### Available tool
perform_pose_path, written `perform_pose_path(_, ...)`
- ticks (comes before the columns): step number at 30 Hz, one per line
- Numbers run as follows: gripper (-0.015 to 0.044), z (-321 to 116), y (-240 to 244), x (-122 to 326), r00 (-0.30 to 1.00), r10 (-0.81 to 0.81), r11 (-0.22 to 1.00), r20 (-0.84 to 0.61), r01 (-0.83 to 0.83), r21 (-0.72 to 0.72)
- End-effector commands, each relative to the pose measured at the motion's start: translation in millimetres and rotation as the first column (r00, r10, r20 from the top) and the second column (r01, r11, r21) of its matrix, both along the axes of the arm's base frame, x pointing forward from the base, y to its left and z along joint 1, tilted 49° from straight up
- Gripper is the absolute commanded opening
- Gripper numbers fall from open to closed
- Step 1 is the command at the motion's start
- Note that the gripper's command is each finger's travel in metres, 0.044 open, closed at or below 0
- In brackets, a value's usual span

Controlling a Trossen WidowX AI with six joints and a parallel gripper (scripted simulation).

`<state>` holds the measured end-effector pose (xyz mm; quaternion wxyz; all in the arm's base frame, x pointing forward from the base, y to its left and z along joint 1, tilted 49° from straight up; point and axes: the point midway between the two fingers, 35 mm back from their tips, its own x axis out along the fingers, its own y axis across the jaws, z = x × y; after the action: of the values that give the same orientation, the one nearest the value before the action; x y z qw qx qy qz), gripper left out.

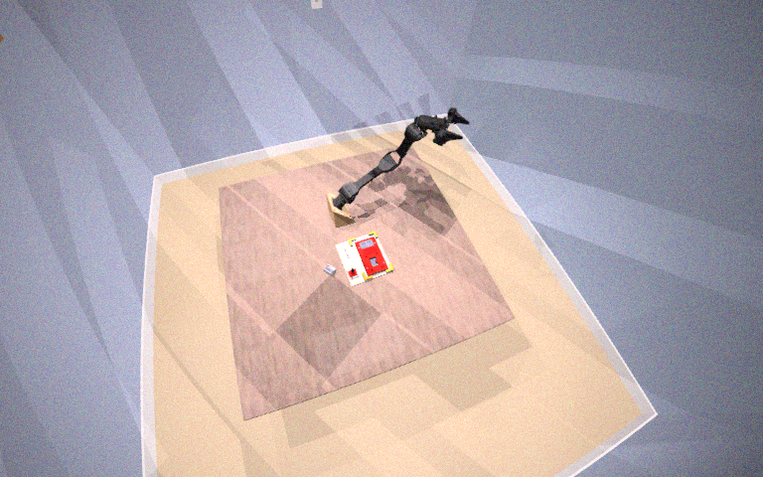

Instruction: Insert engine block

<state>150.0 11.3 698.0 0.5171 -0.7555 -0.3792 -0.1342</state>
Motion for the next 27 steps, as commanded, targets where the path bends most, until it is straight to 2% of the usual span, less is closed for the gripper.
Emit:
perform_pose_path(1,0.044,-4.3,-18.0,16.7,0.998,0.044,0.995,-0.053,-0.039,0.097)
perform_pose_path(15,0.044,-25.7,-74.1,72.4,0.977,0.157,0.925,-0.142,-0.096,0.368)
perform_pose_path(22,0.044,-34.5,-82.4,88.8,0.978,0.155,0.914,-0.138,-0.089,0.397)
perform_pose_path(27,0.044,-46.8,-97.8,109.1,0.959,0.21,0.865,-0.191,-0.091,0.494)
